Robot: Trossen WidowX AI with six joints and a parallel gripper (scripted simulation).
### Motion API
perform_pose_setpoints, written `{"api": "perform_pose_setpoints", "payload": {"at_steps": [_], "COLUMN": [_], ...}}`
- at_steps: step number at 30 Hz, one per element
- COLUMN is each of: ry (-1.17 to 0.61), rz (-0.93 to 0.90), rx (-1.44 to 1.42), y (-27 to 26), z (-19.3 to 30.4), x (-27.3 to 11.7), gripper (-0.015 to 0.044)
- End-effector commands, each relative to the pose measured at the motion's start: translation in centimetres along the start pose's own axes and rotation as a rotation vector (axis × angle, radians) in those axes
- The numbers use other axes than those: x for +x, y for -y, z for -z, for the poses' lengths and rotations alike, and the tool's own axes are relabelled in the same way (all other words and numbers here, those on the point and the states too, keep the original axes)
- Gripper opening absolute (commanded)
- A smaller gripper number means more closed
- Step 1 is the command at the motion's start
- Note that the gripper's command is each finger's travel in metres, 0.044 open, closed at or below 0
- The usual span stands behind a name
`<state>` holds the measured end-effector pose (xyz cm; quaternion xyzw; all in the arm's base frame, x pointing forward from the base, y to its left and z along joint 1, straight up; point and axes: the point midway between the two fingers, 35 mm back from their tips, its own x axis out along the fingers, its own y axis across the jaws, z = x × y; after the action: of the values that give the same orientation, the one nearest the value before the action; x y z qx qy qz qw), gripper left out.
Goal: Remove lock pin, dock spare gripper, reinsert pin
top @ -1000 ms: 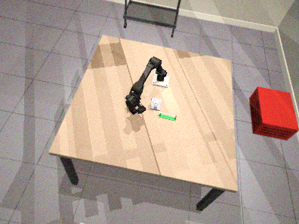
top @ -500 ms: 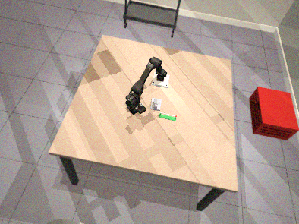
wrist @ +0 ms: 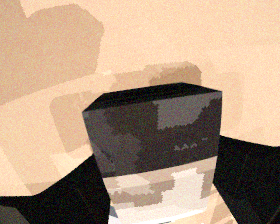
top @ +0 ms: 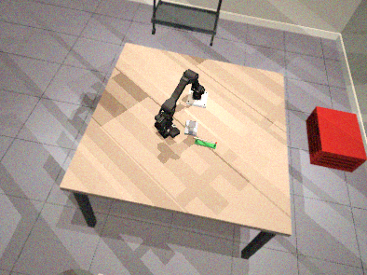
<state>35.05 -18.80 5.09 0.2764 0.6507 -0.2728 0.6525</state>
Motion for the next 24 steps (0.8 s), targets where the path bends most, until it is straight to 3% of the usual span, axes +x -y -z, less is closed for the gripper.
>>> {"api": "perform_pose_setpoints", "payload": {"at_steps": [1,8,24], "ry": [0.031,0.022,0.021], "rz": [-0.010,-0.007,-0.013], "rx": [0.004,0.017,0.409], "y": [-0.11,-0.07,-0.03], "z": [-0.36,-0.20,0.19], "x": [-2.63,-2.28,-2.37], "gripper": [0.0000,0.0000,0.0000]}}
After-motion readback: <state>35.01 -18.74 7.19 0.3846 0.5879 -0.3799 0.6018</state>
